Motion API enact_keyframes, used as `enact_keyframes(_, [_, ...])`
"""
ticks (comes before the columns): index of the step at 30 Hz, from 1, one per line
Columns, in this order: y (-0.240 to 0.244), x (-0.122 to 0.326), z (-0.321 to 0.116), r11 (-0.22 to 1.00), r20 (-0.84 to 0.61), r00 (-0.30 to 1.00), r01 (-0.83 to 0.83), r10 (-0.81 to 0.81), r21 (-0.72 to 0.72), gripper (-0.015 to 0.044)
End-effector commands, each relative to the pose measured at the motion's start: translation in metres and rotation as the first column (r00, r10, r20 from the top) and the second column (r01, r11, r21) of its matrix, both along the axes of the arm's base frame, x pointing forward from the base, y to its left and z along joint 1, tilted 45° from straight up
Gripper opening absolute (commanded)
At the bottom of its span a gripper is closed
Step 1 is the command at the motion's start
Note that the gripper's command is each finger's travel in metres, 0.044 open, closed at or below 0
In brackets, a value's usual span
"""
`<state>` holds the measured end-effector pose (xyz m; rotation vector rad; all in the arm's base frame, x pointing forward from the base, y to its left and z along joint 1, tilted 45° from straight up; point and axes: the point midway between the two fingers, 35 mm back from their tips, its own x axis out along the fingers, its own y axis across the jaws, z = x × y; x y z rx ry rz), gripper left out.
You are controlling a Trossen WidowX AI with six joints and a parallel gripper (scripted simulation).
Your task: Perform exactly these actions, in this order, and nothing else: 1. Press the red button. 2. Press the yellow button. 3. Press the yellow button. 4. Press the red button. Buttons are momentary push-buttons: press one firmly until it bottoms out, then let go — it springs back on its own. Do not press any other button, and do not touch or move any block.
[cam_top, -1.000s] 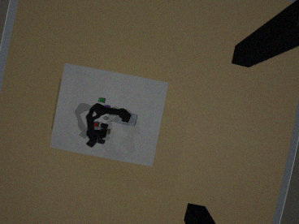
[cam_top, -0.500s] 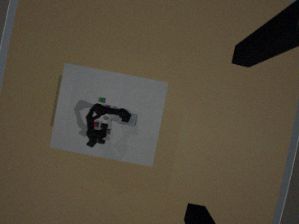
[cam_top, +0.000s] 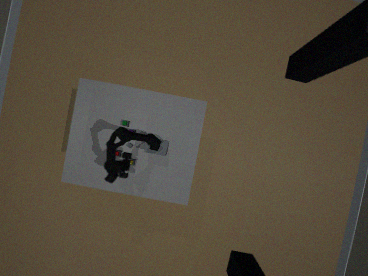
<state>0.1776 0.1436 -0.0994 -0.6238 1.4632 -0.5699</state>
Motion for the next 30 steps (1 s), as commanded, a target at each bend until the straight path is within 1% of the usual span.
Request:
enact_keyframes(1, [-0.004,0.000,-0.005,1.000,-0.001,1.000,0.003,-0.003,0.002,0.0020])
enact_keyframes(15, [-0.020,0.000,-0.021,1.000,-0.001,1.000,0.003,-0.003,0.001,0.0020])
enact_keyframes(30, [-0.021,0.000,-0.021,1.000,-0.001,1.000,0.003,-0.003,0.001,0.0020])
